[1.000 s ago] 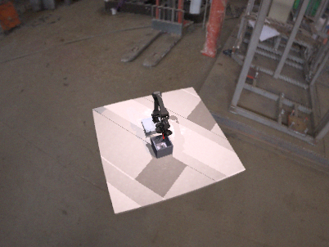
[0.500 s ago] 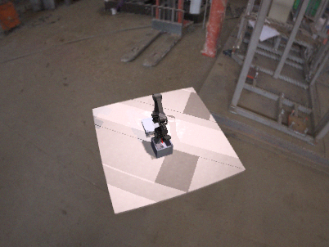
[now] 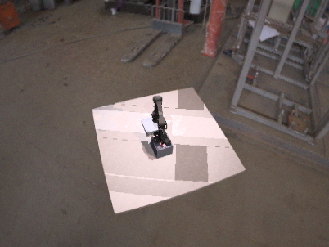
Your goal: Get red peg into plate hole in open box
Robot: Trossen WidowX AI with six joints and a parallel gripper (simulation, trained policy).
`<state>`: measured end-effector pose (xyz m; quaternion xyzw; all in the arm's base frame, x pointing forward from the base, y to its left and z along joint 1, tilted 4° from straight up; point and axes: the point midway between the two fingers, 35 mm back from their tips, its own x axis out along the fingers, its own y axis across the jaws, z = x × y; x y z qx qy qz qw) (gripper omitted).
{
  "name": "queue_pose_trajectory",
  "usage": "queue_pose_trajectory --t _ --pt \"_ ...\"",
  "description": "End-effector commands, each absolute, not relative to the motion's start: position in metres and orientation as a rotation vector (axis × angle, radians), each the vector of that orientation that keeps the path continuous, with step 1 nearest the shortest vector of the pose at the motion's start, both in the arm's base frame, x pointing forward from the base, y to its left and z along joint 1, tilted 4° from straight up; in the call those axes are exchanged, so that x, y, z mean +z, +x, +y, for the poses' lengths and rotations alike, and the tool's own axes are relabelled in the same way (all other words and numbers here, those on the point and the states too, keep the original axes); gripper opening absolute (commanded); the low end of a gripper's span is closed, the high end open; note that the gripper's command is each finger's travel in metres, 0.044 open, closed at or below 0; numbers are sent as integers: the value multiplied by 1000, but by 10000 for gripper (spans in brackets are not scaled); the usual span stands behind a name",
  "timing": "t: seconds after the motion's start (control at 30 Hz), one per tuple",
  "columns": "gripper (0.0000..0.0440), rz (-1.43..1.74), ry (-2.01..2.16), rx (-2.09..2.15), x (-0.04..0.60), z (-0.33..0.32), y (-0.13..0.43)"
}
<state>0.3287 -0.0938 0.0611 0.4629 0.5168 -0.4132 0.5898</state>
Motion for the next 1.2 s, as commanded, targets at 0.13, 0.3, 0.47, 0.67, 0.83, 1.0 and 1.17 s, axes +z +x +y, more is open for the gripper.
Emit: queue_pose_trajectory --t 0.13,0.3,0.47,0.67,0.83,1.0,1.17 --pt "80 1245 1040 -960 49 -96 330" --pt "101 1272 1049 -947 50 -95 331" --pt "136 1279 1090 -923 59 -101 335" --pt "166 1270 1167 -862 79 -104 345" --pt "182 1253 1224 -807 97 -108 352" --pt "198 1231 1270 -749 115 -112 359" --pt "209 1202 1306 -689 134 -117 365"
